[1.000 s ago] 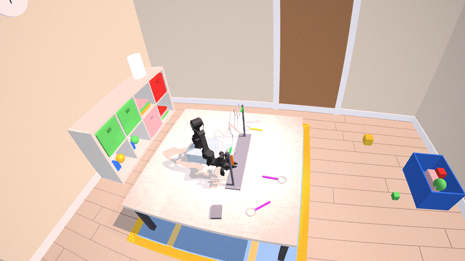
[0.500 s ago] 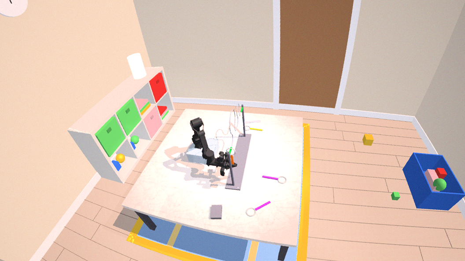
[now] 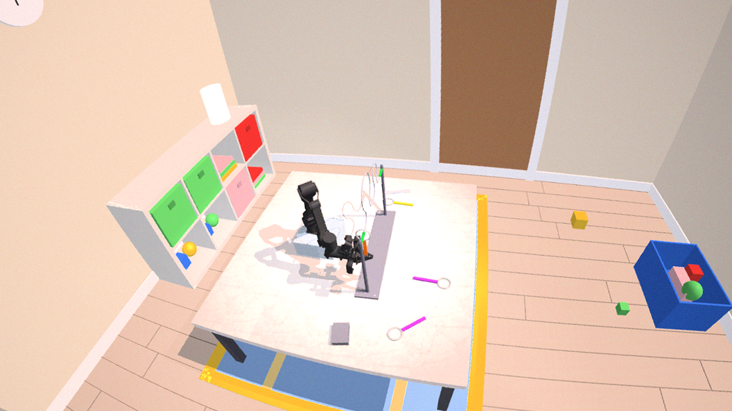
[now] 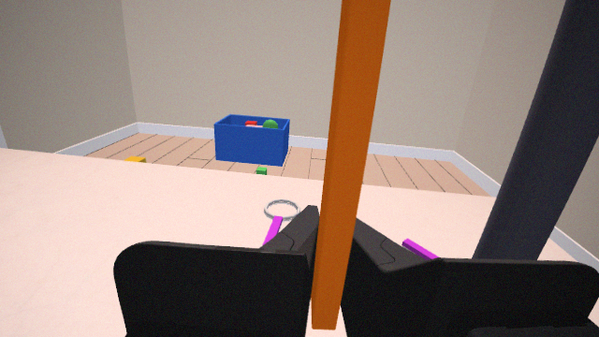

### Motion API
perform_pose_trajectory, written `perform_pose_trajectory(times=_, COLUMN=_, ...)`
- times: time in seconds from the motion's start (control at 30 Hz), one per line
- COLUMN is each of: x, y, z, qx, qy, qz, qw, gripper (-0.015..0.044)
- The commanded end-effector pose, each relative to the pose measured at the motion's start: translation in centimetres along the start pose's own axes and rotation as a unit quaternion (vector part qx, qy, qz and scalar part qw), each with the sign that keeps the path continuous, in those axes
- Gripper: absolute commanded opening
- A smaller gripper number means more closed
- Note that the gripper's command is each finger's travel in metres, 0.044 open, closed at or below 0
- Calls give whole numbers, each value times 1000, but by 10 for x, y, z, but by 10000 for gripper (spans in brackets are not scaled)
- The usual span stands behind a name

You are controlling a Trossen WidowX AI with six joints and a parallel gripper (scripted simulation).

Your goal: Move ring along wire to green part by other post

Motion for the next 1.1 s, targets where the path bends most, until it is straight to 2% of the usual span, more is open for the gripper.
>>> perform_pose_trajectory(times=0.0, x=1, y=-1, z=0, qx=-3, qy=0, qz=-3, qw=1000, gripper=-150)
perform_pose_trajectory(times=1.07, x=0, y=19, z=0, qx=-3, qy=0, qz=-6, qw=1000, gripper=-150)
Point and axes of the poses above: the point midway between the two fingers, 35 mm back from their tips, its own z axis back along the fingers, its own y axis across the jaws, x = y × z, the point moved 3 cm from there along z, back along the fingers, and after that the axes turned 5 degrees about -z, right-handed, at the moved point
